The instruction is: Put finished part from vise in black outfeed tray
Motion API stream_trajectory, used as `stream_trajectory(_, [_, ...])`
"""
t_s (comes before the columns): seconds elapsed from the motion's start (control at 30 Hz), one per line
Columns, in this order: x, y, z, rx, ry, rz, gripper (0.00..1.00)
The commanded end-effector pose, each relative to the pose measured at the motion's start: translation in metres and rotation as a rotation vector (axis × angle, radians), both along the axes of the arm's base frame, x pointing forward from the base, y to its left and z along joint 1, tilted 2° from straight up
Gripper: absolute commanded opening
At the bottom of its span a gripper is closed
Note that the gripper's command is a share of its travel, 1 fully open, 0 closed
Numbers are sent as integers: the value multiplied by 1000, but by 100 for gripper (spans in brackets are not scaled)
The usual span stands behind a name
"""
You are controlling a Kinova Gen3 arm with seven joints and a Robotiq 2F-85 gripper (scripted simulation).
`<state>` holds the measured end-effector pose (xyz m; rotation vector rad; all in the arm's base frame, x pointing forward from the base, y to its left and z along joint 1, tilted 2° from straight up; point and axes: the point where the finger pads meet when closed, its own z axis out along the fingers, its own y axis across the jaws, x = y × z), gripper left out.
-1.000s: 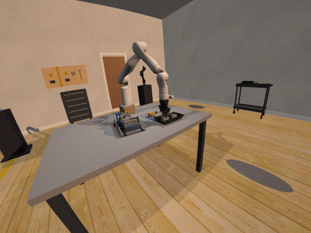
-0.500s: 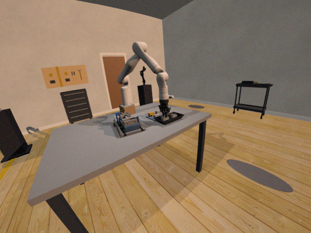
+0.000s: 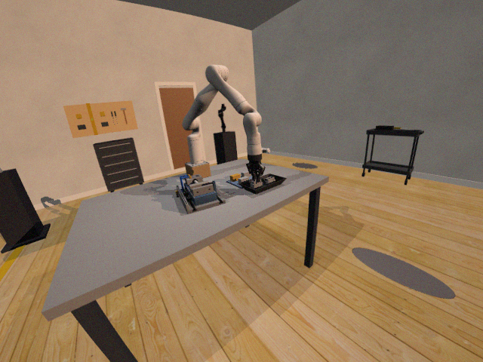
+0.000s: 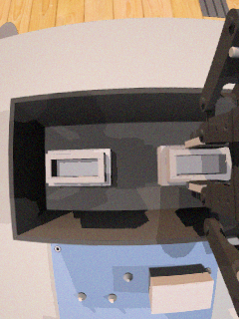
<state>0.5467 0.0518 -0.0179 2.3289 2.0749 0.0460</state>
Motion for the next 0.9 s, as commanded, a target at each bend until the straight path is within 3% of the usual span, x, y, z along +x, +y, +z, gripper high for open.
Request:
stream_trajectory(0.0, [1, 0, 1, 0, -2, 0, 0])
stream_trajectory(0.87, [1, 0, -7, 0, -2, 0, 0])
